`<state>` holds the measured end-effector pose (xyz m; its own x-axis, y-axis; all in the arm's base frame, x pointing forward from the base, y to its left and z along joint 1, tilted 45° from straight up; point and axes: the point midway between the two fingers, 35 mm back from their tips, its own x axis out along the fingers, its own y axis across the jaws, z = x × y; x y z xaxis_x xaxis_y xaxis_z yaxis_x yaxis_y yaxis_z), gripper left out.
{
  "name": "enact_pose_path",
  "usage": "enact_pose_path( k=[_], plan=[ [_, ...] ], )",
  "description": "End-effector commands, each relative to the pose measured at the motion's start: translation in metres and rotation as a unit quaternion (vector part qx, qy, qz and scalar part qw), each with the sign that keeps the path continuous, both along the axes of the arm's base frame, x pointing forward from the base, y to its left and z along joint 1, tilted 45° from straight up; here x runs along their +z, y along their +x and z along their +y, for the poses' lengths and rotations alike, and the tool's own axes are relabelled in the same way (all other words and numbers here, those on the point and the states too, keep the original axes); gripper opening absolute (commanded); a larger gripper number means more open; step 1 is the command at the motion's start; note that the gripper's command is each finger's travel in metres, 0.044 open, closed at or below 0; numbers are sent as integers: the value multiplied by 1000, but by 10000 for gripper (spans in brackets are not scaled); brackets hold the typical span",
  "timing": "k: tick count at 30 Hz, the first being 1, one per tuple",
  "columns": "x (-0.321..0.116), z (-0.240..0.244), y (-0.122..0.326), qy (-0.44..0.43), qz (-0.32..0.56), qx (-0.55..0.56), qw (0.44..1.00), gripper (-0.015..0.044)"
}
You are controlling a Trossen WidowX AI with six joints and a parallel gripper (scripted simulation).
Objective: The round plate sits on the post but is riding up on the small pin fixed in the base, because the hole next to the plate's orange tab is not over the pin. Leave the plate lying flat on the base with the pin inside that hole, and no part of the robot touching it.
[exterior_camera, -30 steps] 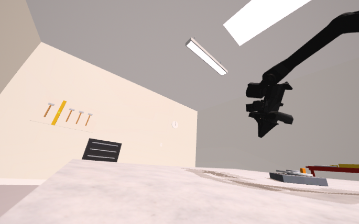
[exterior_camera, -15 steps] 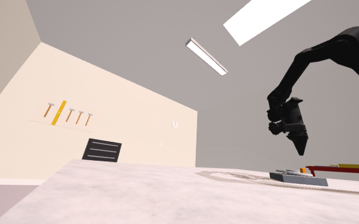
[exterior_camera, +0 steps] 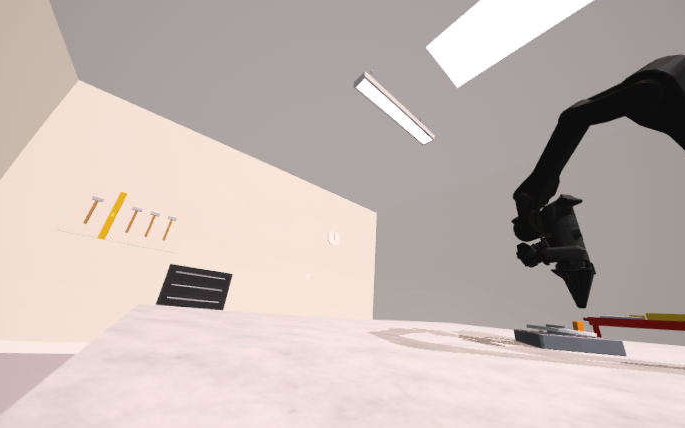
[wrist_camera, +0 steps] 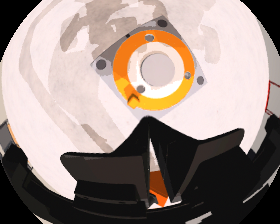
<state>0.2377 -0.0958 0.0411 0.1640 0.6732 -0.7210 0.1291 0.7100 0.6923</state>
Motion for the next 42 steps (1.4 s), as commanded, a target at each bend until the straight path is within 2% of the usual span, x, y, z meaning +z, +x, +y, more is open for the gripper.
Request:
enact_pose_path(
  k=[1,10,42],
  plan=[
    [-16,15,1,7,5,1,1000,0],
    [-23,23,2,7,5,1,1000,0],
    [-3,37,34,8,4,1,1000,0]
  ],
)
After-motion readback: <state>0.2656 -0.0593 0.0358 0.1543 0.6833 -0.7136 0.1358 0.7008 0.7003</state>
